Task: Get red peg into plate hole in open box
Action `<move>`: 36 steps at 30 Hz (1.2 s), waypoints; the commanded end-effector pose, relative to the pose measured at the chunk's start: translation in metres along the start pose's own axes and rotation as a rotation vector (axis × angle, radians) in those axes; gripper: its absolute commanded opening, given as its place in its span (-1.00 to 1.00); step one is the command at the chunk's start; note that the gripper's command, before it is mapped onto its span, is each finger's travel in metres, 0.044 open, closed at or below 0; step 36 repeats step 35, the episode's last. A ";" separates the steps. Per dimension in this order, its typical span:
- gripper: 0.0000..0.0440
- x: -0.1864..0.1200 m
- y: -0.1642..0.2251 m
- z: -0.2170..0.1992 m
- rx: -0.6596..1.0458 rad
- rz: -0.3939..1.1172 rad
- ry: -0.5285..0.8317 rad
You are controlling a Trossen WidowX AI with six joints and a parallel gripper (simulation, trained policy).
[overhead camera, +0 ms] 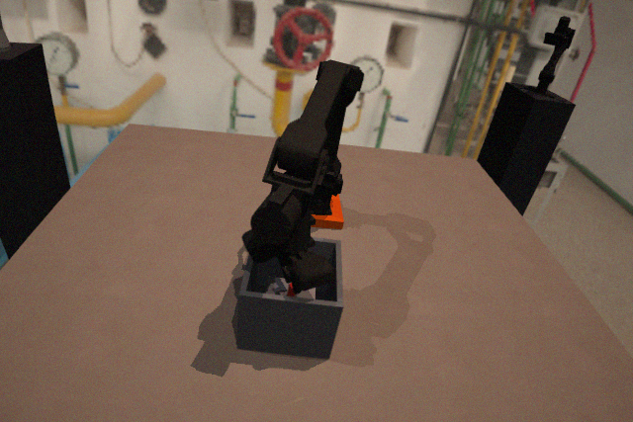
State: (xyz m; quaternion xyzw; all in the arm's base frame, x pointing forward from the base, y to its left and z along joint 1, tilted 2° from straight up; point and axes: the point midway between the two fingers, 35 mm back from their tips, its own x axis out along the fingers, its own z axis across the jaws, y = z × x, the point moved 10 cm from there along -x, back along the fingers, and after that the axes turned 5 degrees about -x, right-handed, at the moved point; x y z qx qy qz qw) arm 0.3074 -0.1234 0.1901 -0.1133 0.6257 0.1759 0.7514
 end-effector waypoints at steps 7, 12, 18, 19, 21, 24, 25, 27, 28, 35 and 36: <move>-0.33 -0.013 -0.015 0.002 -0.001 0.020 -0.060; -0.30 -0.026 -0.020 0.004 -0.009 0.020 -0.111; -0.26 -0.038 -0.026 0.006 -0.023 0.025 -0.171; -0.26 -0.039 -0.027 0.006 -0.026 0.025 -0.180; -0.26 -0.042 -0.030 0.006 -0.032 0.026 -0.198; -0.27 -0.044 -0.034 0.007 -0.042 0.028 -0.222; -0.27 -0.045 -0.036 0.007 -0.046 0.029 -0.229; -0.27 -0.045 -0.039 0.008 -0.053 0.030 -0.244; -0.27 -0.046 -0.040 0.008 -0.057 0.031 -0.251; -0.27 -0.046 -0.050 0.010 -0.086 0.035 -0.294; -0.27 -0.046 -0.050 0.010 -0.086 0.035 -0.294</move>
